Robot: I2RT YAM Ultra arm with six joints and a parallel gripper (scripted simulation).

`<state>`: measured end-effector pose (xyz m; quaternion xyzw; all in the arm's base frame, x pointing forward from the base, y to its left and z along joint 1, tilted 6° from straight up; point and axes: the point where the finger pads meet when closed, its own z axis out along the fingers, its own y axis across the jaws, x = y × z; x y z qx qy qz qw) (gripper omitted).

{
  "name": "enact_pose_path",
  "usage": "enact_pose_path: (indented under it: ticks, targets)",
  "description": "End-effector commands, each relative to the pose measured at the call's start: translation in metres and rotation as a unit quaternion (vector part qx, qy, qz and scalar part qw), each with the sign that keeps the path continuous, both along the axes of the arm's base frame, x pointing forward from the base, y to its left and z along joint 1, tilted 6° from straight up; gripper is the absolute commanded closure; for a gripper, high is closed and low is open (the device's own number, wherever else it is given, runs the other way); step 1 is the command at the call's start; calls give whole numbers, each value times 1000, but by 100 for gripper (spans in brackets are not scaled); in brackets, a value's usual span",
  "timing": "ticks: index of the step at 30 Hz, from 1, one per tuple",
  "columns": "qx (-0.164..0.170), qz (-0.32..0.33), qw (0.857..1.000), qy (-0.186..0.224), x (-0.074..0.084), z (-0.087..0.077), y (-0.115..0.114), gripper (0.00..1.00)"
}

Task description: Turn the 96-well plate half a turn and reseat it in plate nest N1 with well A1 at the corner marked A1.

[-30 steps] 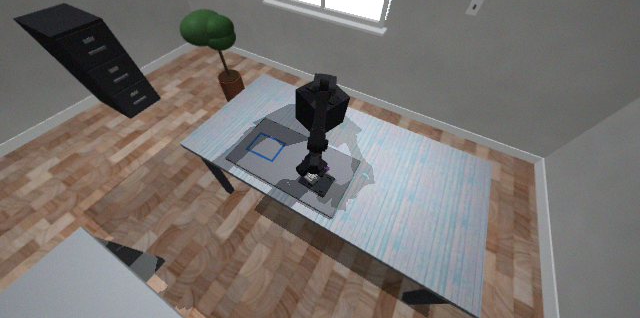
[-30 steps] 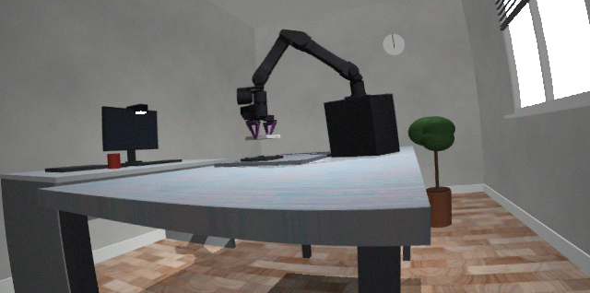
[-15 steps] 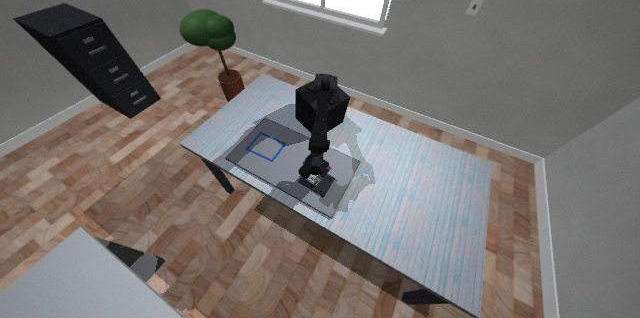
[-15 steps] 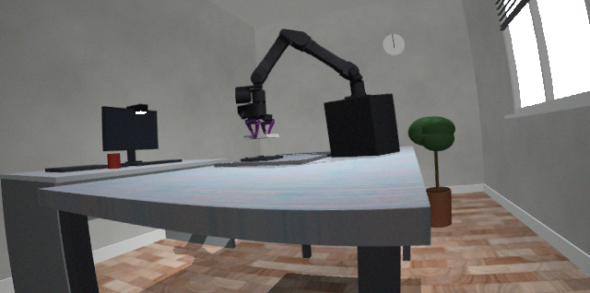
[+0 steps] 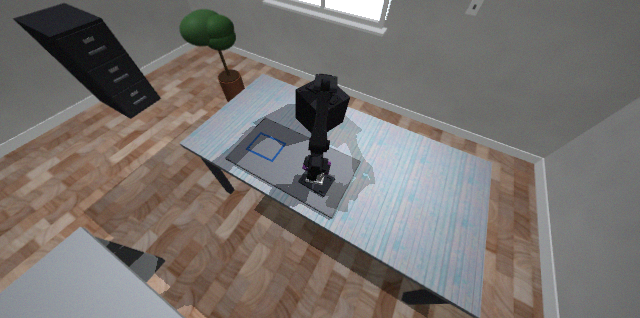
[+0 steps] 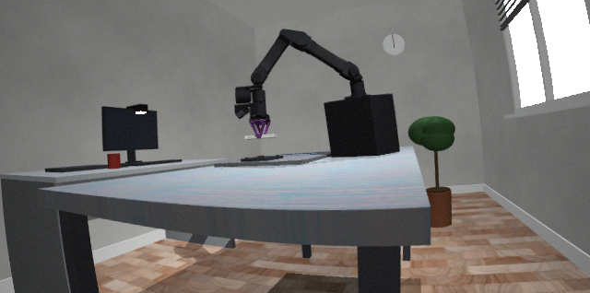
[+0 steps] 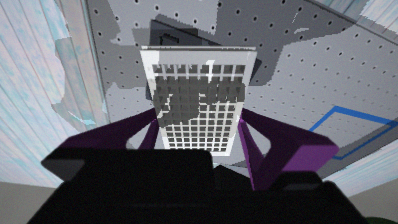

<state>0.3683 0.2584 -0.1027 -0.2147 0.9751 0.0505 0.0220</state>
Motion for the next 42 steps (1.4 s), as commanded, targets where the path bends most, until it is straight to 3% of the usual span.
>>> enact_pose_path:
  ticks: [1,10,12,15,21,27,29,38,42]
  targets:
    - [2,76,997,-16,5,6,2,100]
    - [-2,223,974,-32,5,6,2,100]
    - [-2,223,974,-32,5,6,2,100]
    - [-4,271,962,-37,5,6,2,100]
    - [-6,365,930,-48,5,6,2,100]
    - [-9,455,888,-58,5,6,2,100]
    - [-9,455,888,-58,5,6,2,100]
    - [-13,582,810,-71,5,6,2,100]
    - [-13,585,808,-72,5,6,2,100]
